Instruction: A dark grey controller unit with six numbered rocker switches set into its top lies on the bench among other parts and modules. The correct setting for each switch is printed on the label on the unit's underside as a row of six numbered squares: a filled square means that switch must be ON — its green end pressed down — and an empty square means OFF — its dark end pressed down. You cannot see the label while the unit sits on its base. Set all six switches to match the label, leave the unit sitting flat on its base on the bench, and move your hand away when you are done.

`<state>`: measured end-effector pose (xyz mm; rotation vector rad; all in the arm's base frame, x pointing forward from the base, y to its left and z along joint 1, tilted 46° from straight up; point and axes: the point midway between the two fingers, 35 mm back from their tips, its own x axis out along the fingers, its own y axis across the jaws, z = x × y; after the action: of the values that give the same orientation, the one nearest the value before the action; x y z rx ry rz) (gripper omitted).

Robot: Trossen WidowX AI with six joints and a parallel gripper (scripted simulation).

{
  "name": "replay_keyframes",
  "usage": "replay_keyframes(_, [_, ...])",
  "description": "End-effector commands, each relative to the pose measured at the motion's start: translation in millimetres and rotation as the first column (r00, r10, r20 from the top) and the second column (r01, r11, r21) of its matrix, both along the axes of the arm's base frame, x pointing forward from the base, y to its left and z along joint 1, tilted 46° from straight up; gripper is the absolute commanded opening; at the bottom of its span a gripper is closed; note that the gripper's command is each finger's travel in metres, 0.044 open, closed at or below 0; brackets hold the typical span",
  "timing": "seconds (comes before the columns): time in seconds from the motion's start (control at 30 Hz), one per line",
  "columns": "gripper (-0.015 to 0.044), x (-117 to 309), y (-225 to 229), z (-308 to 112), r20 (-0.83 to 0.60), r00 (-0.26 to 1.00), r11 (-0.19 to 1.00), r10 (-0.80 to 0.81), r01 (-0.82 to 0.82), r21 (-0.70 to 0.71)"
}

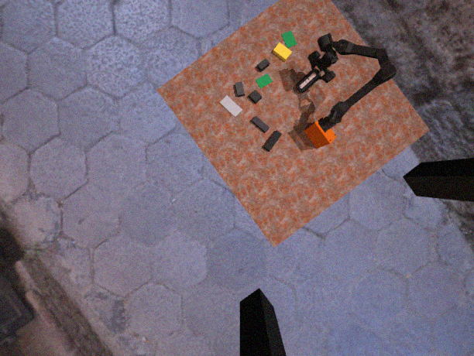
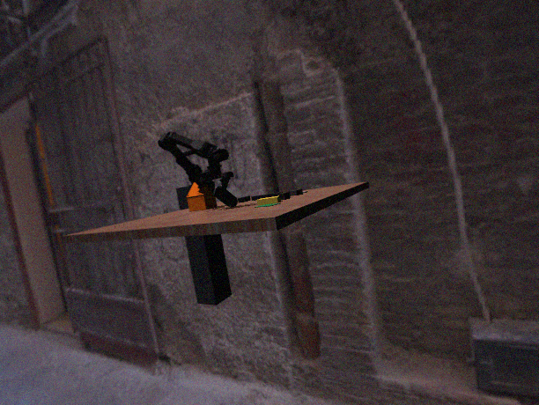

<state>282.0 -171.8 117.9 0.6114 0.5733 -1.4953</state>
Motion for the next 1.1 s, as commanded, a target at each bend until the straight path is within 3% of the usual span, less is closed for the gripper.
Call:
replay_keyframes(0.0, [0.0337,0,-2,-3,-0.006,1.000,1.000,0.008,-0.008,0.015])
replay_keyframes(1.07, [0.0337,0,-27,-7,-0.006,1.000,1.000,0.008,-0.008,0.013])
